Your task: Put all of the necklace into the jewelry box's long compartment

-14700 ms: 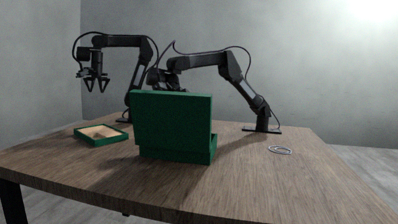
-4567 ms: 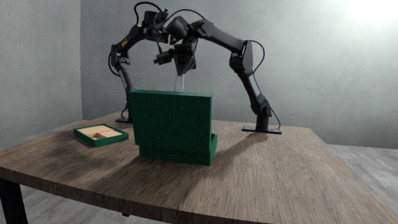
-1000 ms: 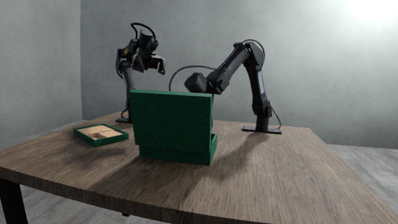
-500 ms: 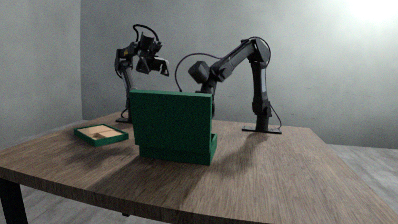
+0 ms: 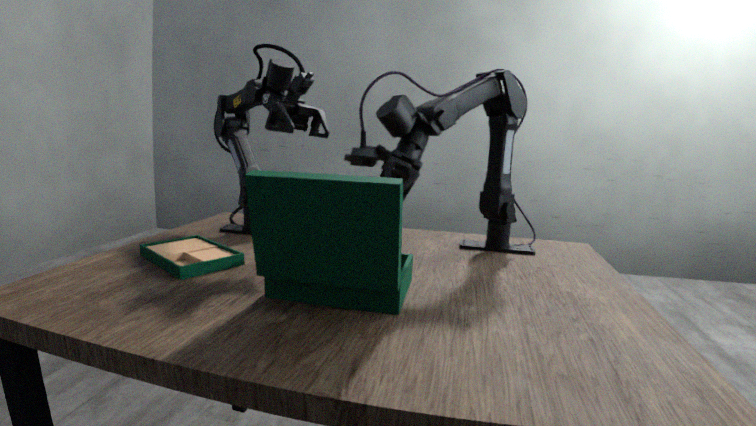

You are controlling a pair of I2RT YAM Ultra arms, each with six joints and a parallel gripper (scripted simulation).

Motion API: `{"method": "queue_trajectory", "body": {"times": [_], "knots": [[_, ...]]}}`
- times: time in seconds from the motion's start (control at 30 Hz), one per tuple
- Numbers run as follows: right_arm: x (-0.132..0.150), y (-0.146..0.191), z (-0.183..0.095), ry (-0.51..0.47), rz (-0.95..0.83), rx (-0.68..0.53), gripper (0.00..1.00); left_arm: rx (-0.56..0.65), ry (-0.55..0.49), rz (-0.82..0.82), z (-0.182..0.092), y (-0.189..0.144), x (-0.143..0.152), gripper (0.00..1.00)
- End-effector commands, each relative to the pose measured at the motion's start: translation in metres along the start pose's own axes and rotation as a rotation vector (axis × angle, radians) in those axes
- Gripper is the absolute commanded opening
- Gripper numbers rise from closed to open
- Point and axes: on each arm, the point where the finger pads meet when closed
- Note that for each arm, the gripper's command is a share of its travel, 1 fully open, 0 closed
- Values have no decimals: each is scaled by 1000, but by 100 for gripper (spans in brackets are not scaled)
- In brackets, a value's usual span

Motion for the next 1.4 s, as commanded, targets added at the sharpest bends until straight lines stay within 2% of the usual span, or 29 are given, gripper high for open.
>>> {"method": "queue_trajectory", "body": {"times": [0.0,0.27,0.5,0.8,1.37], "knots": [[-19,2,-13,-57,-20,-14,100,54,-102,-202,-12,4,-12,65],[-23,5,-22,-64,-20,-11,100,195,-243,-590,-23,5,-12,65],[-26,8,-30,-69,-21,-14,100,272,-313,-822,-27,5,-3,65],[-27,10,-38,-71,-22,-11,100,265,-286,-840,-24,2,11,65],[-27,10,-38,-72,-24,-11,100,263,-304,-840,-27,6,5,65]]}}
Point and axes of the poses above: on each arm, the point where the finger pads meet when closed, its own z axis out along the fingers, its own y axis across the jaws, x = y × z, and after that the axes turned 11 degrees about -z, right-handed
